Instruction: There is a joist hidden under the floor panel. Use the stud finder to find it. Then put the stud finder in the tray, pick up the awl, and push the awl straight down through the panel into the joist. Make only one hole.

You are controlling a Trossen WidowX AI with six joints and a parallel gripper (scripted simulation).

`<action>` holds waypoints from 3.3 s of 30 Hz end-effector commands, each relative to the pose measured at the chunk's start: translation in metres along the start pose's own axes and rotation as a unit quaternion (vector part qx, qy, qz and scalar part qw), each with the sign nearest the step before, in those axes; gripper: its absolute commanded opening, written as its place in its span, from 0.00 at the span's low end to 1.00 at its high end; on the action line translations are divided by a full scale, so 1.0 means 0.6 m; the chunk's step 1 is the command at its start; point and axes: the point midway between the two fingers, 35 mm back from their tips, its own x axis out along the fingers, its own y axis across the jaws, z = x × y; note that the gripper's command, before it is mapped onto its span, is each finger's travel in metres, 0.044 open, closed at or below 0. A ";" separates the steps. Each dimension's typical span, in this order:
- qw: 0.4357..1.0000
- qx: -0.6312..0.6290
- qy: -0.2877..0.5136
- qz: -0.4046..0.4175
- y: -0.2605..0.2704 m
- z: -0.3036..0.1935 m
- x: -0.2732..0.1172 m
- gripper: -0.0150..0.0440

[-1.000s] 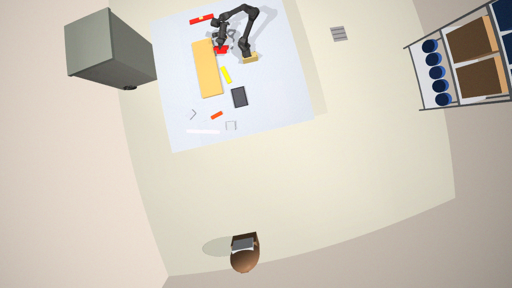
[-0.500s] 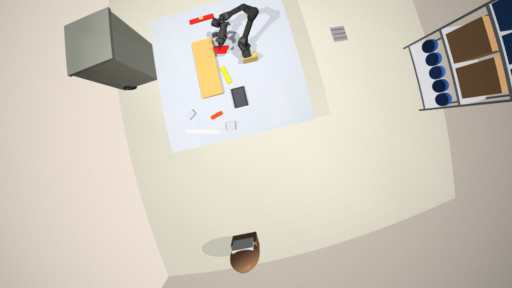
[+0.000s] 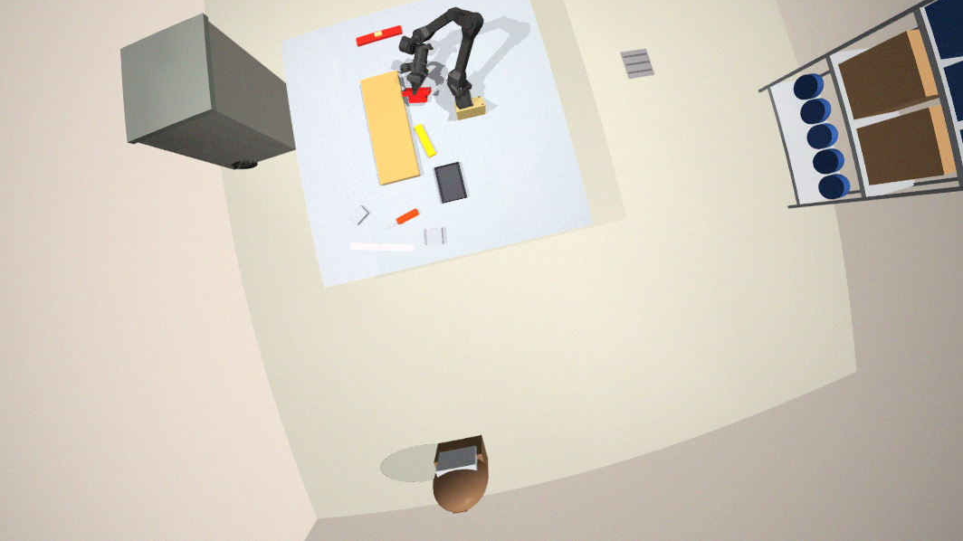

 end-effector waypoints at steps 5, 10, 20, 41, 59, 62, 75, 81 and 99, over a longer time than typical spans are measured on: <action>1.000 0.000 0.000 0.000 0.000 0.000 0.000 0.48; 1.000 0.000 0.000 0.000 0.000 0.000 0.000 0.70; 1.000 0.000 0.000 0.000 0.000 0.000 -0.004 1.00; 1.000 0.001 0.002 -0.002 0.016 0.019 -0.091 1.00; 1.000 0.002 0.007 0.002 0.051 0.039 -0.166 1.00; 1.000 0.002 0.007 0.002 0.051 0.039 -0.166 1.00; 0.982 0.163 0.082 -0.052 0.050 0.022 -0.122 1.00; 0.915 0.344 0.119 -0.175 0.052 0.002 -0.075 1.00; 0.668 0.599 -0.196 -0.397 0.078 -0.003 -0.007 1.00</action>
